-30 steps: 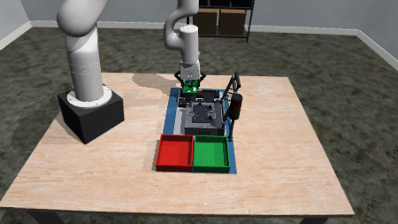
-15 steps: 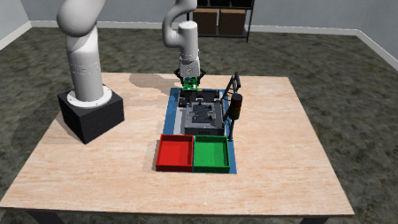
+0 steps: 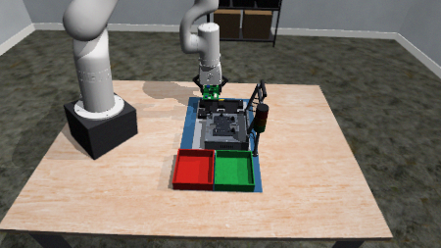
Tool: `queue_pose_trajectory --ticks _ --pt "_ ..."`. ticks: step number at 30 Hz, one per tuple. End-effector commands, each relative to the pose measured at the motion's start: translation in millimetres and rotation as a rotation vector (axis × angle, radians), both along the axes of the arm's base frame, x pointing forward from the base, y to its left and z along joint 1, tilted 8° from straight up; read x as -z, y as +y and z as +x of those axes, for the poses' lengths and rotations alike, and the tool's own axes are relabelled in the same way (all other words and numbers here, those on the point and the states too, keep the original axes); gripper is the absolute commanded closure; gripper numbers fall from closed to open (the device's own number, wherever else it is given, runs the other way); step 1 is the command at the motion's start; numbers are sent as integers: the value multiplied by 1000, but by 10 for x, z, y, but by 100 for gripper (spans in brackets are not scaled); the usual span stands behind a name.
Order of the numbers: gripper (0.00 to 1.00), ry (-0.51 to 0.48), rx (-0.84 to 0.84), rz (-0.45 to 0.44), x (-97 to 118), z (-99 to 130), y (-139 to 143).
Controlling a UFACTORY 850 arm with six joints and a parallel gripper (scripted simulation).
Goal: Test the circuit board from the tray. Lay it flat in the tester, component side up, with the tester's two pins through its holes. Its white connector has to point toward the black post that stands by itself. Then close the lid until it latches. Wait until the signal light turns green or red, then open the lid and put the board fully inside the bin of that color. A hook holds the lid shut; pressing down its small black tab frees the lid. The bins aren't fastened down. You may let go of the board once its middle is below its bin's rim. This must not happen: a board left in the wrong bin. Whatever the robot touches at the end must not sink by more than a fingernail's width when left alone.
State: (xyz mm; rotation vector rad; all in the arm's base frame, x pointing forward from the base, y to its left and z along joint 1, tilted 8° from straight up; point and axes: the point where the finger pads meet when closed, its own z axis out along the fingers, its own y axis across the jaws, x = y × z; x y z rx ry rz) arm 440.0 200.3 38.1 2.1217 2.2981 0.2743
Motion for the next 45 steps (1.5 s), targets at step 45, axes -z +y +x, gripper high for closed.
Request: queue_pose_trajectory --ticks 45 --pt "21 -44 -632 -74 -9 9 3"
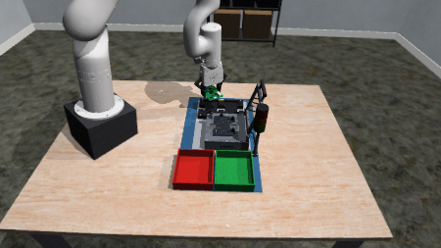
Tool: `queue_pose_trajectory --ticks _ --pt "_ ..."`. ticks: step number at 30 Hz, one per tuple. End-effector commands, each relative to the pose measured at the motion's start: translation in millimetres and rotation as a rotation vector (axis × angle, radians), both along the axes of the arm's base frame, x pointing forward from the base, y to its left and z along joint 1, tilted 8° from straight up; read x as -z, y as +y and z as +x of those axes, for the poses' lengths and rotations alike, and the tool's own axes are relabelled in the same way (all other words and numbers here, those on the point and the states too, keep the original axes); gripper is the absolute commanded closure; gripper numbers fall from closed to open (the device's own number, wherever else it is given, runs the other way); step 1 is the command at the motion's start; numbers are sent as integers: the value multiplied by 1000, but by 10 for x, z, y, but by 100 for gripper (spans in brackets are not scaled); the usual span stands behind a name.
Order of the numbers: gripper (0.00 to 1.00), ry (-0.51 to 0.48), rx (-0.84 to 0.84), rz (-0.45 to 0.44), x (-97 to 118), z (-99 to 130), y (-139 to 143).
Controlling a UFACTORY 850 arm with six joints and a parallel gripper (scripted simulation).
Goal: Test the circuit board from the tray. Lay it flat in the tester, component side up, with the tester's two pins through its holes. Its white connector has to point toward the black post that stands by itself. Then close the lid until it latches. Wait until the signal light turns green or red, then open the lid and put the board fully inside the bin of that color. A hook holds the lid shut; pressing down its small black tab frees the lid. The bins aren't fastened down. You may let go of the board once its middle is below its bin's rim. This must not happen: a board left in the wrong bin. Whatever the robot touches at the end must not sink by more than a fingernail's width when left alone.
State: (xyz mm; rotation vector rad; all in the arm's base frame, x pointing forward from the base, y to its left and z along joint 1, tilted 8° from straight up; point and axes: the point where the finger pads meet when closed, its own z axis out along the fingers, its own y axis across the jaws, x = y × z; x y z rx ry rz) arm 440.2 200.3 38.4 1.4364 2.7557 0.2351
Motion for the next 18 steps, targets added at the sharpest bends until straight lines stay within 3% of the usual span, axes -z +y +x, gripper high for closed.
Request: queue_pose_trajectory --ticks 1,16,18 --pt "21 -5 -108 -14 -6 7 3" --pt "21 -62 -571 -55 -6 7 3" --pt "21 -62 -571 -55 -6 7 3"
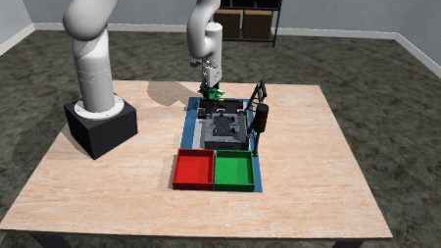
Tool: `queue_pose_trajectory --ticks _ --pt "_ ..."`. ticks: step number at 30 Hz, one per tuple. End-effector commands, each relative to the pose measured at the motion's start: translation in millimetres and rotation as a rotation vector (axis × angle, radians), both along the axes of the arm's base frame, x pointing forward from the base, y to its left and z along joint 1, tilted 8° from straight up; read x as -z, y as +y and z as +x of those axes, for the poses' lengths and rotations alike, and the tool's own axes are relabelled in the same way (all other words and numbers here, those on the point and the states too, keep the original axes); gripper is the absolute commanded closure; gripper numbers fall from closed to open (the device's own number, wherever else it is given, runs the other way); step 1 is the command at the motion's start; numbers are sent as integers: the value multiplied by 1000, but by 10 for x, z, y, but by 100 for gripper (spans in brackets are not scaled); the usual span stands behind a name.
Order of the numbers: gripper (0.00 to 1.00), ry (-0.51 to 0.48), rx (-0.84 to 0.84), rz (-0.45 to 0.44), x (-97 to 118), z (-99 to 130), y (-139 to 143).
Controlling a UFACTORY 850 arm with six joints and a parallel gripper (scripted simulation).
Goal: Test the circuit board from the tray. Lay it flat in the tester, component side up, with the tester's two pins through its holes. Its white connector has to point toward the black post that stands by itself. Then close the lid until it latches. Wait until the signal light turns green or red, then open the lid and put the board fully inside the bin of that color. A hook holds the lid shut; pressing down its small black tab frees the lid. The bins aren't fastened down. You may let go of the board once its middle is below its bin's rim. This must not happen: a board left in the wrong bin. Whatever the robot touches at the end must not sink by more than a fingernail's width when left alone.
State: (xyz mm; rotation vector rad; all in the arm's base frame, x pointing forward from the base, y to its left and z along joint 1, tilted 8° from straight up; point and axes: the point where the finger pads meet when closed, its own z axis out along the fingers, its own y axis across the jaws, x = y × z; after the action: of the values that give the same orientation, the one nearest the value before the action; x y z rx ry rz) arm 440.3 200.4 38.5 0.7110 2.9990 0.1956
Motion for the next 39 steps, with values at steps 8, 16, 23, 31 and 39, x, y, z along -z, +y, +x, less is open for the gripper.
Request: queue_pose_trajectory --ticks 8,16,23,31,39 --pt "21 -43 -345 -22 -5 6 3" --pt "21 -66 -547 -39 -5 6 3" --pt "21 -90 -751 -56 -5 6 3" --pt "21 -116 -978 -75 -5 6 3" --pt "21 -139 -1177 -92 -5 6 3"
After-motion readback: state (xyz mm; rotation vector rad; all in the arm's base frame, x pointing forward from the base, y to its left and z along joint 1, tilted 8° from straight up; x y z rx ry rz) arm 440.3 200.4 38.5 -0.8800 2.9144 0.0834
